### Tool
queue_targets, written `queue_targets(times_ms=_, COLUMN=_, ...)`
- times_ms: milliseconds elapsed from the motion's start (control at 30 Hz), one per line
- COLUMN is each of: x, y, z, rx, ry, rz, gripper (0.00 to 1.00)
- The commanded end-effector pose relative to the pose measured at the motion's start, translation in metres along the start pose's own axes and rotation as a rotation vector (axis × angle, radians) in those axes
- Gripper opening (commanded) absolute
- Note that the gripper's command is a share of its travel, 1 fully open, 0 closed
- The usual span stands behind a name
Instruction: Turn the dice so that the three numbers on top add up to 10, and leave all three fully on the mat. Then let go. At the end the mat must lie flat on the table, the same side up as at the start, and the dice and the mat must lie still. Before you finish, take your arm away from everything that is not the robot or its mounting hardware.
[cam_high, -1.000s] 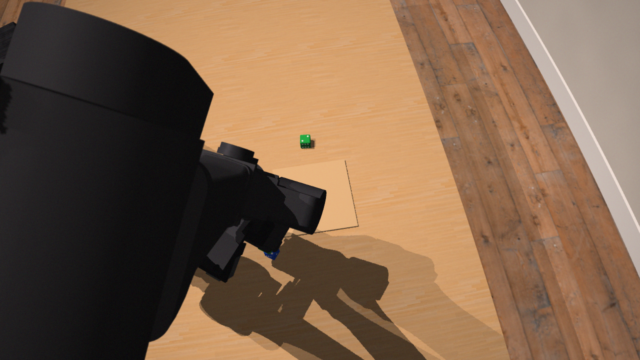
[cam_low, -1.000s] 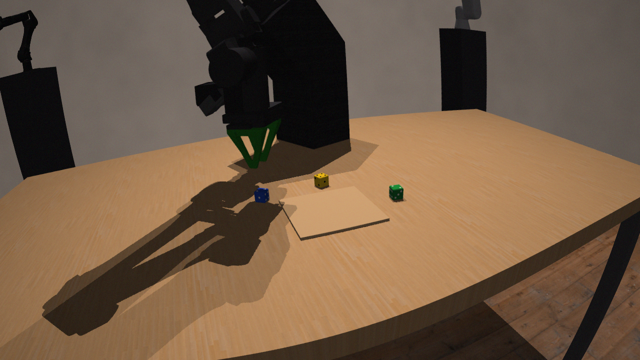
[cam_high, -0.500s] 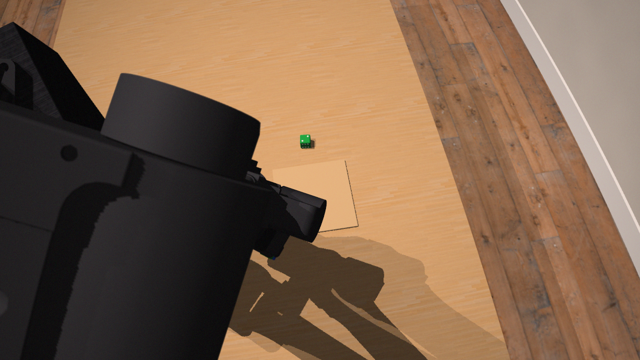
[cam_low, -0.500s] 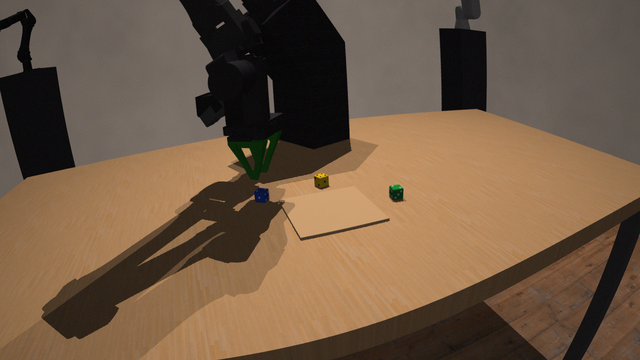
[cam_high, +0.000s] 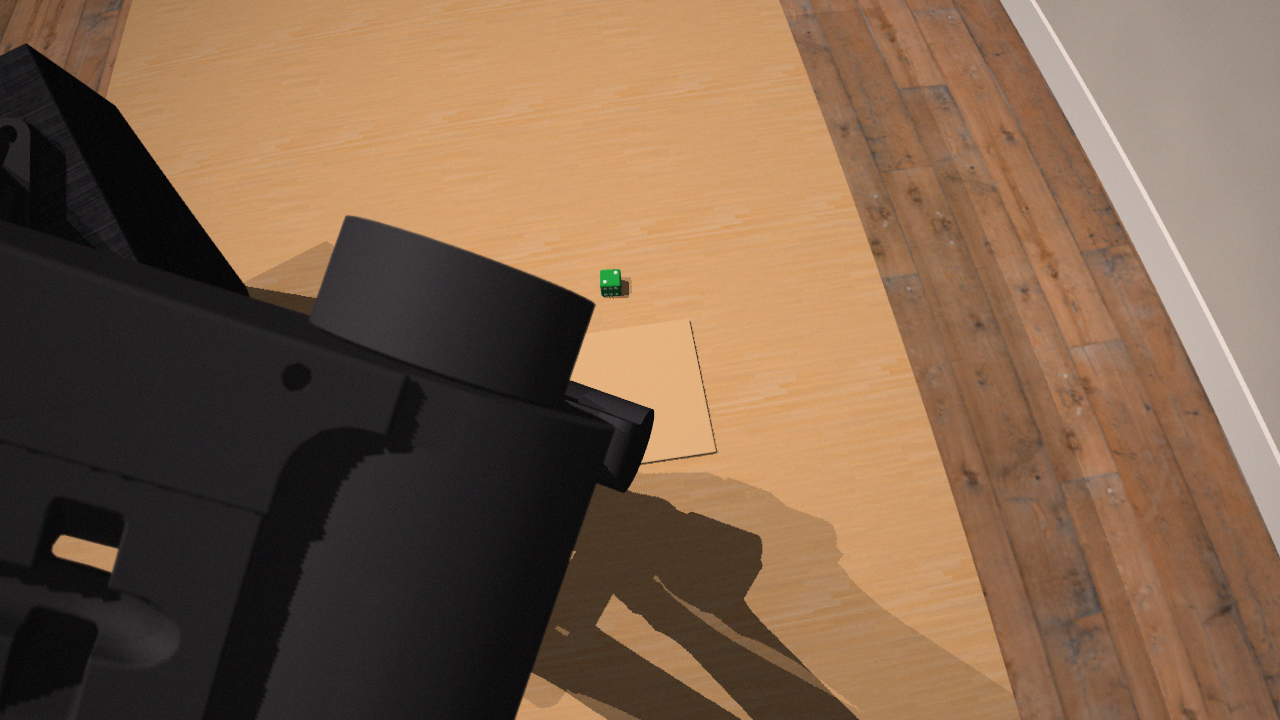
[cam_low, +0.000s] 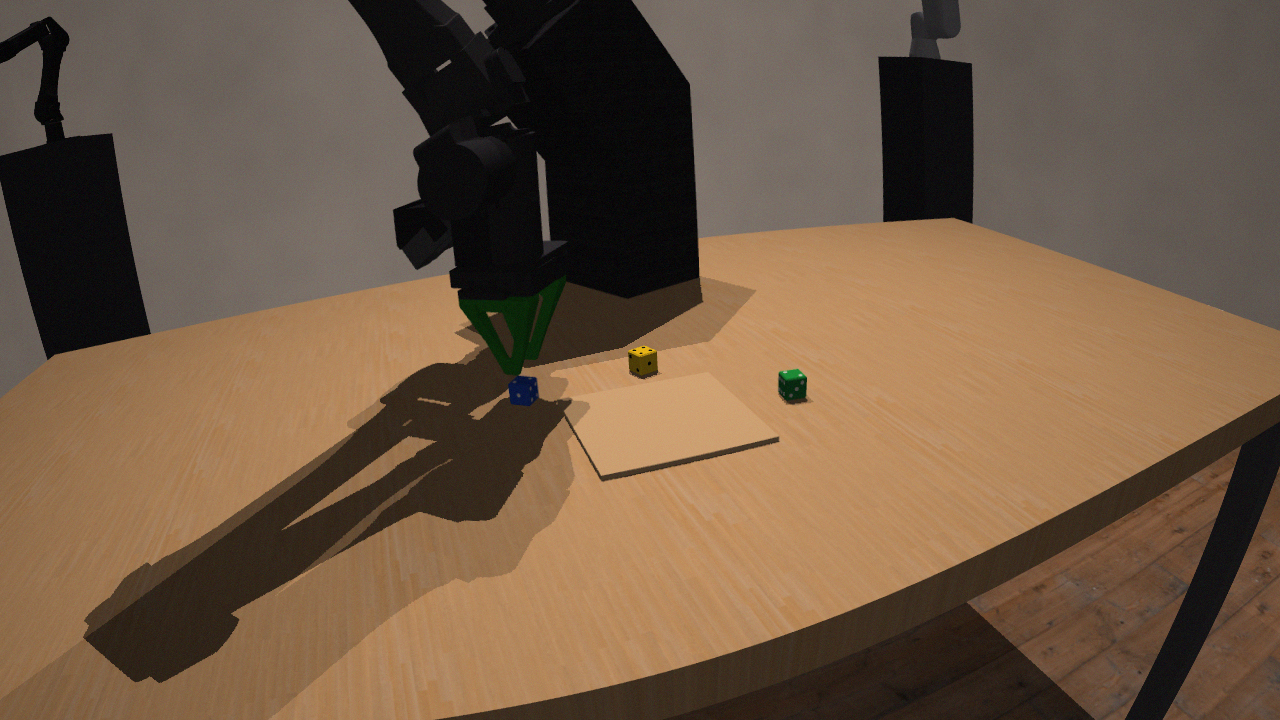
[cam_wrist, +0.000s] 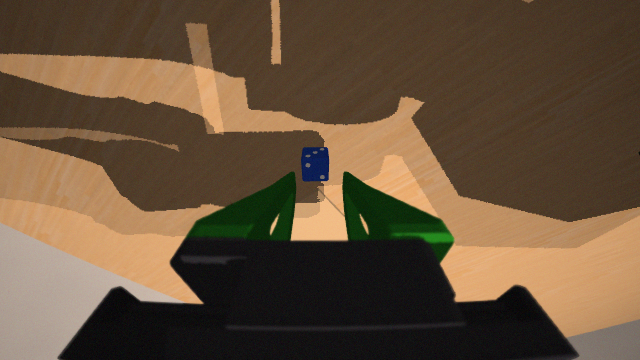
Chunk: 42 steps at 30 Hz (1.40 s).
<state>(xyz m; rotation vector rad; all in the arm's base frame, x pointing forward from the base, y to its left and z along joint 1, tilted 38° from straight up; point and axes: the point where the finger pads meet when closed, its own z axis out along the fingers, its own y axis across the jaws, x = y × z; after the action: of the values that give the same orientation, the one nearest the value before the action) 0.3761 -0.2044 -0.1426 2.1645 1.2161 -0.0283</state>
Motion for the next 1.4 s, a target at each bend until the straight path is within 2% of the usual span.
queue_targets(times_ms=0, x=-0.0013, y=0.0024, z=0.0053, rx=-0.009, ry=-0.002, rz=-0.007, gripper=0.34)
queue_targets(times_ms=133, x=0.0015, y=0.0086, z=0.0025, rx=-0.024, ry=0.004, rz=-0.008, gripper=0.34)
queue_targets(times_ms=1367, x=0.0009, y=0.0071, z=0.0037, rx=-0.02, ry=0.002, rz=-0.008, gripper=0.34)
